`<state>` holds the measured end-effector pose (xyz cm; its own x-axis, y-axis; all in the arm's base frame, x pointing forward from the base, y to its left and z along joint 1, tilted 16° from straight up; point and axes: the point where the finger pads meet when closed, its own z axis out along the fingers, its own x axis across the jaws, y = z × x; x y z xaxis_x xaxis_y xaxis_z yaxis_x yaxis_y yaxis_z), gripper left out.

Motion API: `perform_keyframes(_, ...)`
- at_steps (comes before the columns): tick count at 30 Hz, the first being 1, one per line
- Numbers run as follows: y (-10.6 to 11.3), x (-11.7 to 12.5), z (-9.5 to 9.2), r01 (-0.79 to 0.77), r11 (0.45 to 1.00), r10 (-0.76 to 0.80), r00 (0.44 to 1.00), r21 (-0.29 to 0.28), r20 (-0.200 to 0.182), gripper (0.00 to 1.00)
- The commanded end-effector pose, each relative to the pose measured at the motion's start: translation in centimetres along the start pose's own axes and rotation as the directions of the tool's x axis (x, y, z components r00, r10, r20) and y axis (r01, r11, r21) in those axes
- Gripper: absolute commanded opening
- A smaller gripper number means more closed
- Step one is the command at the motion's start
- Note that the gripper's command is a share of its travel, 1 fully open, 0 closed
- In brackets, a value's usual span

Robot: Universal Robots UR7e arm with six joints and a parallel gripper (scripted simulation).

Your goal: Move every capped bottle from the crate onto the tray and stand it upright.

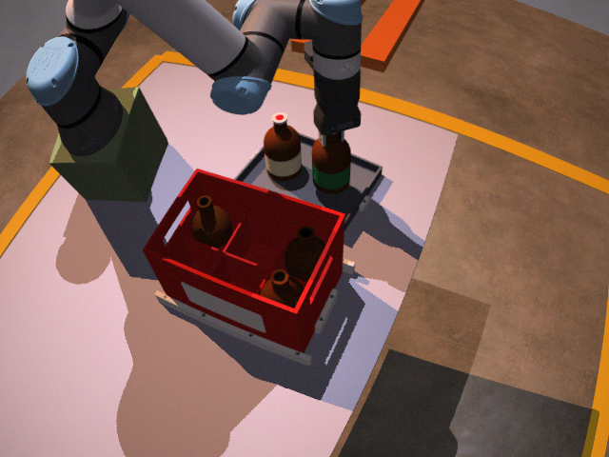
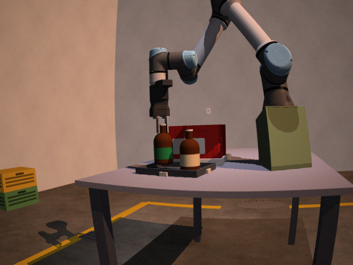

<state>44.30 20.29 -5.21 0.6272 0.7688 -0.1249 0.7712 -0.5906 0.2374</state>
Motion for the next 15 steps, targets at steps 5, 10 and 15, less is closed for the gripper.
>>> perform_keyframes(5, 0.04, 0.05, 0.34, 0.0, 1.0, 0.0, 1.0, -0.001, -0.002, 0.0)
perform_keyframes(10, 0.03, 0.04, 0.36, 0.0, 1.0, 0.0, 1.0, -0.001, -0.002, 0.0)
perform_keyframes(15, 0.03, 0.04, 0.56, 0.0, 1.0, 0.0, 1.0, -0.001, -0.002, 0.0)
